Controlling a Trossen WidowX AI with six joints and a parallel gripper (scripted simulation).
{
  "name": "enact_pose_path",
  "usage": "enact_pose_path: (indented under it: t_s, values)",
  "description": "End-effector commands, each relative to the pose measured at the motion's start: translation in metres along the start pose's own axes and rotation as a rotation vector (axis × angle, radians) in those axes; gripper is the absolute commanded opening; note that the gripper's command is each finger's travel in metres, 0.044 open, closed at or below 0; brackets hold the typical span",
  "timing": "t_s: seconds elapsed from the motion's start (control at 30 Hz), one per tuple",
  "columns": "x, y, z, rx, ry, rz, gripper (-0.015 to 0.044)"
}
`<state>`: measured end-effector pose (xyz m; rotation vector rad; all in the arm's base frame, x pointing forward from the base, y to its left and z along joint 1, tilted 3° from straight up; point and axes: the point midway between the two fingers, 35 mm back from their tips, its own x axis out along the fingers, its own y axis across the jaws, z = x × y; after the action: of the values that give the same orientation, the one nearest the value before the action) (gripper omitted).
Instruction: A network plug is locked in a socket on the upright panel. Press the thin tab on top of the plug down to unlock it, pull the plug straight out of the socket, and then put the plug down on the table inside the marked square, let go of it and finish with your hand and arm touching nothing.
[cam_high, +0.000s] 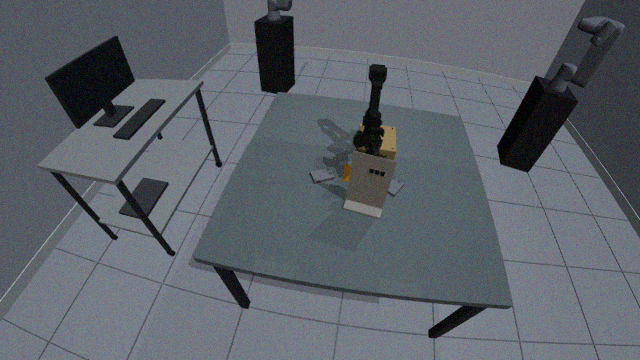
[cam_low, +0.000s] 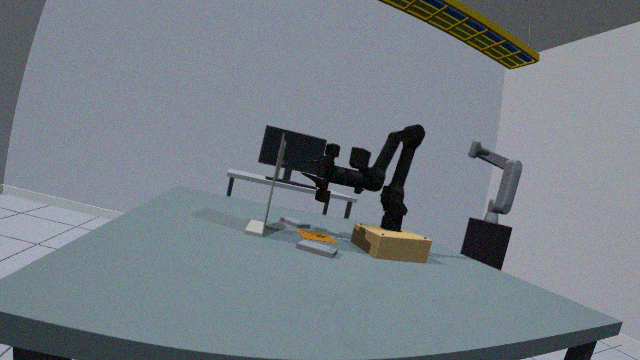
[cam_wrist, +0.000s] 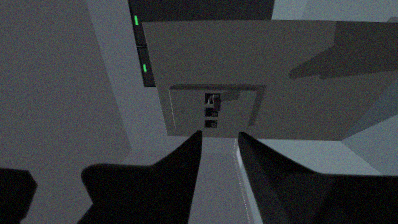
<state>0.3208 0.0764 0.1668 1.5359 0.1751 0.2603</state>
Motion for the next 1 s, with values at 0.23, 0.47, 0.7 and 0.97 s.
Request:
enact_pose_path:
  t_s: [0.23, 0.47, 0.7, 0.97]
  values:
    - [0.016, 0.003, 0.003, 0.003, 0.004, 0.007, 0.0156]
    - [0.026, 0.004, 0.006, 0.003, 0.004, 0.008, 0.0156]
    - [0.036, 0.004, 0.008, 0.002, 0.004, 0.009, 0.0156]
    - [0.048, 0.004, 0.012, 0.002, 0.004, 0.010, 0.0156]
